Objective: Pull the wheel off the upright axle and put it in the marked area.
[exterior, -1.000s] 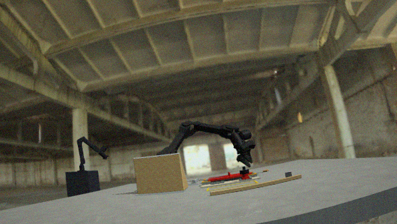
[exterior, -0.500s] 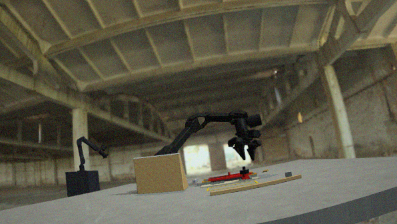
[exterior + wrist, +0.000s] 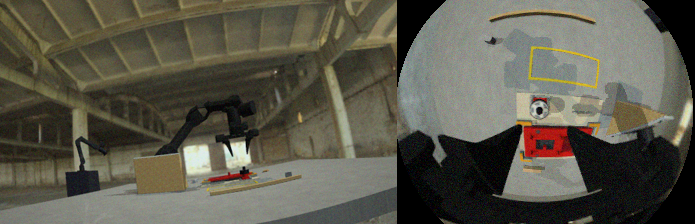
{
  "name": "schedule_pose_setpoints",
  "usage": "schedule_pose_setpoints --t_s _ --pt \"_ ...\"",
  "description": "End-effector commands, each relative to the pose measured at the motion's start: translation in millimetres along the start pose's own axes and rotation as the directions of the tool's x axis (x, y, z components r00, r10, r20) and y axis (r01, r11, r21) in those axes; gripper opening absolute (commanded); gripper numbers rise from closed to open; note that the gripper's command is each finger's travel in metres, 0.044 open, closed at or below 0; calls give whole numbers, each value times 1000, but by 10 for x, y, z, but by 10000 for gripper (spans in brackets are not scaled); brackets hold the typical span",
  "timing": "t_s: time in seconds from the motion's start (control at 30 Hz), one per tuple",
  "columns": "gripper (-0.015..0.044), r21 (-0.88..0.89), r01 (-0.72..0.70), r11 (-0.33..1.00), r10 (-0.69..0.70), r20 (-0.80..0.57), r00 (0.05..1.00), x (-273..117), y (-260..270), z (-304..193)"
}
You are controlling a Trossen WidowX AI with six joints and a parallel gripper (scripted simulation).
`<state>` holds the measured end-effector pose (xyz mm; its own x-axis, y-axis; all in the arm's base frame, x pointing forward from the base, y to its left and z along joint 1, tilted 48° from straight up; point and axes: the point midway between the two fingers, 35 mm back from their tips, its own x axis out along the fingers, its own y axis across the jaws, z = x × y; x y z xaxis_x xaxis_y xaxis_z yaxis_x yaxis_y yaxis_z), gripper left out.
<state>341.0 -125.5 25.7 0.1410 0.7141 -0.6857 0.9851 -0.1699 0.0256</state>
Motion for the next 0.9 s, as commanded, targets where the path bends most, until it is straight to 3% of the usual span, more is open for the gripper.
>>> schedule_pose_setpoints --t_s 0.0,0.3,0.73,0.87 --pt "300 23 -1 1000 1 -12 1000 1 -3 16" --pt "300 23 -1 1000 2 -12 1000 32 86 75" --pt "300 22 -2 1000 2 -15 1000 709 87 46" --pt "300 22 -2 1000 2 -15 1000 744 83 44"
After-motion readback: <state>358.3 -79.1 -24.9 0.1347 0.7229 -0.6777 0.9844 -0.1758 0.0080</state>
